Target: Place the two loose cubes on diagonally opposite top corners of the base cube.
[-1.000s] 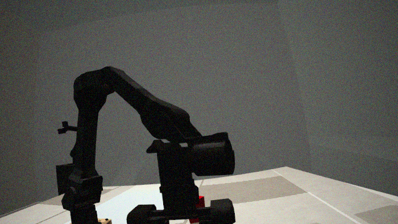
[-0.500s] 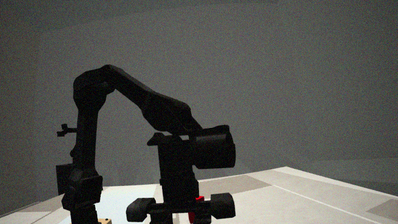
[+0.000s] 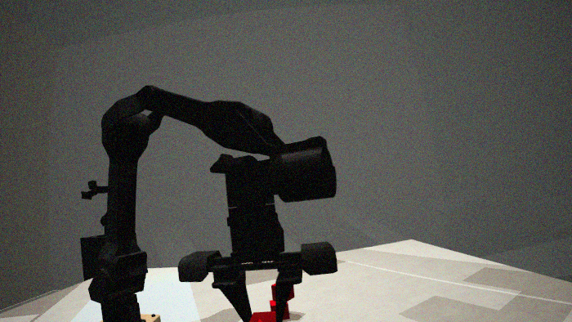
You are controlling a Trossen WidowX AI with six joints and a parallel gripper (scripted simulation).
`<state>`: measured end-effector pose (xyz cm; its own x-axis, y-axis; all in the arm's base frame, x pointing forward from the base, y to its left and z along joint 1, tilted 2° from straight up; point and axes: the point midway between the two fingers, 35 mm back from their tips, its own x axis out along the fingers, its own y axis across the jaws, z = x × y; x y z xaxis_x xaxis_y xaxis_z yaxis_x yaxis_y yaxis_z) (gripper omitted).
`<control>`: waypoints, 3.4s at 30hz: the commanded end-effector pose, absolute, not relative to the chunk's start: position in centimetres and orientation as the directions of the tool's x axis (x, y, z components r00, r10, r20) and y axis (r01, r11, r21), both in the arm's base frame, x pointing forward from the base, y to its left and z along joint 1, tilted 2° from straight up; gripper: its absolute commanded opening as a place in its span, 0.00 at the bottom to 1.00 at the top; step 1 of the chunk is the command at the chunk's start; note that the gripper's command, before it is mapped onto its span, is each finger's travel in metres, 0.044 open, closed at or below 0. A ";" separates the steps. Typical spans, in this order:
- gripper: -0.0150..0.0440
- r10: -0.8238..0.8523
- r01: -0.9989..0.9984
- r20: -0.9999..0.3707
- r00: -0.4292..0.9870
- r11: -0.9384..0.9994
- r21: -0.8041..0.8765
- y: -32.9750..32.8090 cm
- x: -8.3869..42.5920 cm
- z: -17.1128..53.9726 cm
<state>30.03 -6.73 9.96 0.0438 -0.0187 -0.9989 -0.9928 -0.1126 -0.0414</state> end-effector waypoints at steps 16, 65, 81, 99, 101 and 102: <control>0.43 -0.019 -0.994 -0.998 0.052 -0.102 -0.050 -6.0 29.4 14.7; 0.43 -0.007 -0.944 -0.999 0.050 0.325 -0.049 9.4 27.2 13.3; 0.43 -0.005 -0.910 -0.999 0.050 0.412 -0.047 12.3 25.8 12.3; 0.43 -0.005 -0.909 -0.999 0.049 0.413 -0.047 12.2 25.7 9.9; 0.43 -0.005 -0.909 -0.999 0.049 0.413 -0.047 12.2 25.7 9.9; 0.43 -0.005 -0.909 -0.999 0.049 0.413 -0.047 12.2 25.7 9.9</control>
